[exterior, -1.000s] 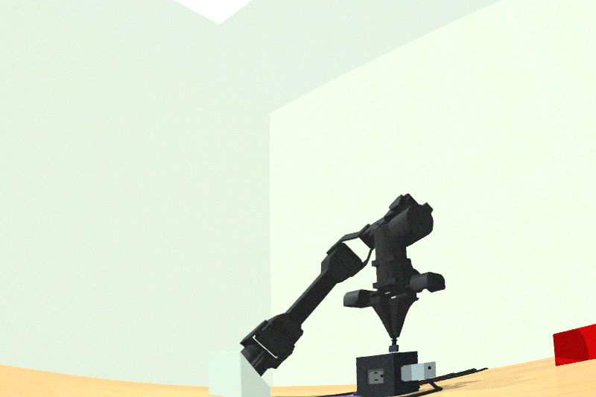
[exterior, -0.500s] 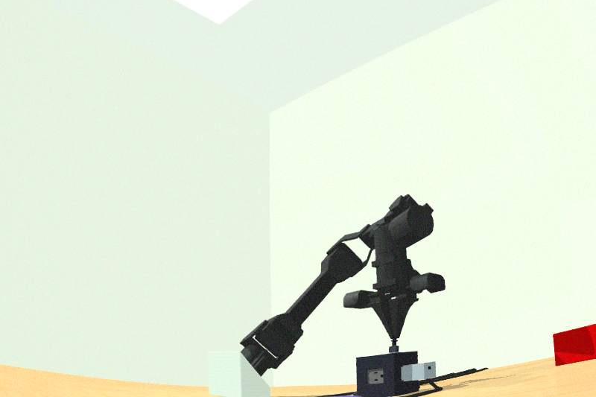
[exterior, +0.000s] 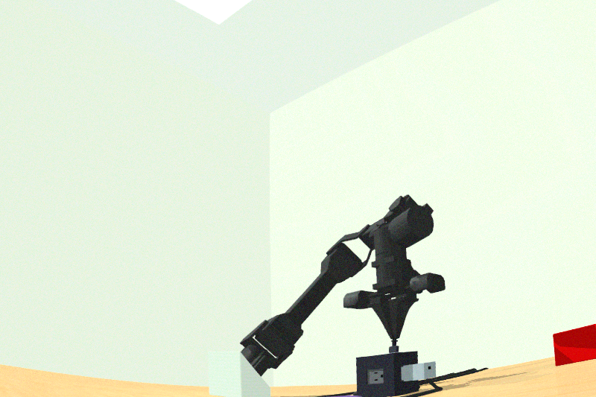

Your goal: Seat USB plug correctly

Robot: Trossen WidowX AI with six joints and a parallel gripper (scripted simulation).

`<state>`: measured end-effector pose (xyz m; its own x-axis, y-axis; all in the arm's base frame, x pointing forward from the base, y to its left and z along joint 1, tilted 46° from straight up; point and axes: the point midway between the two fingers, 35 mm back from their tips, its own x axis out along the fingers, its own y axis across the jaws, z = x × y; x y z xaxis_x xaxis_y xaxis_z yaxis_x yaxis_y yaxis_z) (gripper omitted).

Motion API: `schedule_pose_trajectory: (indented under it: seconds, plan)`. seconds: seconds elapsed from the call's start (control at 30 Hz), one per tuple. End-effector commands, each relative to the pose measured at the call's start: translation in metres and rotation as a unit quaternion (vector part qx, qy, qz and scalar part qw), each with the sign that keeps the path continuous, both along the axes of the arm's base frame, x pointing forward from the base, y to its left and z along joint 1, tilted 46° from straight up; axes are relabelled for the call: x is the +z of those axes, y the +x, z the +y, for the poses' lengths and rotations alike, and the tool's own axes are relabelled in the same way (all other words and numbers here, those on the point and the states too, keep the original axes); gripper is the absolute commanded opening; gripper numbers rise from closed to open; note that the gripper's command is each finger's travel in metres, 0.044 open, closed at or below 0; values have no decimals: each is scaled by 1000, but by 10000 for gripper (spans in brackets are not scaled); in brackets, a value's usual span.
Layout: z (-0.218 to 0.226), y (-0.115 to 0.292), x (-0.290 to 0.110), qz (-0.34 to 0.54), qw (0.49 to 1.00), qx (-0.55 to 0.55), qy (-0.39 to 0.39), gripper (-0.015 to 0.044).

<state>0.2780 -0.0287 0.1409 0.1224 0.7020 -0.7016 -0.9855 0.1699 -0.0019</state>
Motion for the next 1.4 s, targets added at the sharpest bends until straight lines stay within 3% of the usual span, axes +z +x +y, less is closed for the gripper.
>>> schedule_pose_trajectory:
  seconds: [0.0, 1.0, 1.13, 1.37]
  plan:
    - [3, 1, -1, 0, 1000, 1, 3, 0]
    - [3, 1, -1, 0, 1000, 1, 3, 0]
    - [0, 0, 0, 0, 1000, 0, 0, 95]
    - [0, 0, 0, 0, 1000, 0, 0, 95]
